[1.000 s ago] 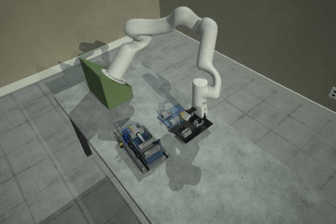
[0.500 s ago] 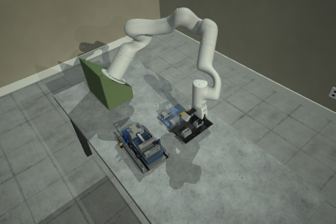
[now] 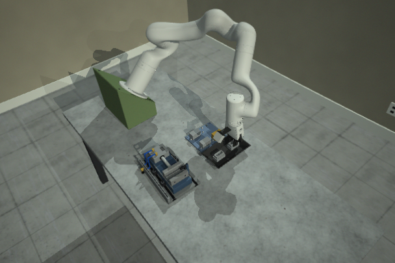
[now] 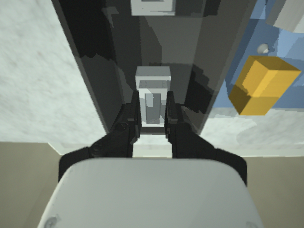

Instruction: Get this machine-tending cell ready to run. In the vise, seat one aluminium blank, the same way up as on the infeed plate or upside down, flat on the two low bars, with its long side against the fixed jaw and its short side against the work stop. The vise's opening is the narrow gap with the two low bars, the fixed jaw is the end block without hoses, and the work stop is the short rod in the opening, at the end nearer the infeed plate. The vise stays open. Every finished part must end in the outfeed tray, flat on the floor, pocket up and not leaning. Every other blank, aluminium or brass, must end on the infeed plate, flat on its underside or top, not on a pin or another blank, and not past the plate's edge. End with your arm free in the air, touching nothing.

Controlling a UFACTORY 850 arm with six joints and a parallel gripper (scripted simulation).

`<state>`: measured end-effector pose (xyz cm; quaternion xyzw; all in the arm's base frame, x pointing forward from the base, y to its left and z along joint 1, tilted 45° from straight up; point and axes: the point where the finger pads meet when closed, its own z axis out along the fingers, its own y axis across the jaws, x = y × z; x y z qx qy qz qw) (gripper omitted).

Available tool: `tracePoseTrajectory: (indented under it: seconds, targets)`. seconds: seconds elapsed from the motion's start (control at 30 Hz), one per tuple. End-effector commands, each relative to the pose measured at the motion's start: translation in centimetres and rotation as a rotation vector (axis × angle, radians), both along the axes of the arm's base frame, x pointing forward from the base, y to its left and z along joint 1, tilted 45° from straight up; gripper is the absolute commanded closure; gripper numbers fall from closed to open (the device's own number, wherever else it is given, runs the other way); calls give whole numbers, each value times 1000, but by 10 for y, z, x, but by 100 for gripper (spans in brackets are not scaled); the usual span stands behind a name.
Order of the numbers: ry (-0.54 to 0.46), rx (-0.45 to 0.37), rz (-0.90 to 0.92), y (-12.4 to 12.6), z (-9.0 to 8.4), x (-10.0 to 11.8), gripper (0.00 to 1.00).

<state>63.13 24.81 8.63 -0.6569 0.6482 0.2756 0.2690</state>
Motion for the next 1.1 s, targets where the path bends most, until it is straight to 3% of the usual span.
tracePoseTrajectory:
  seconds: [0.0, 1.07]
  targets:
    - [-2, 0, -1, 0, 1, 1, 100]
    - [-1, 0, -1, 6, -6, 1, 100]
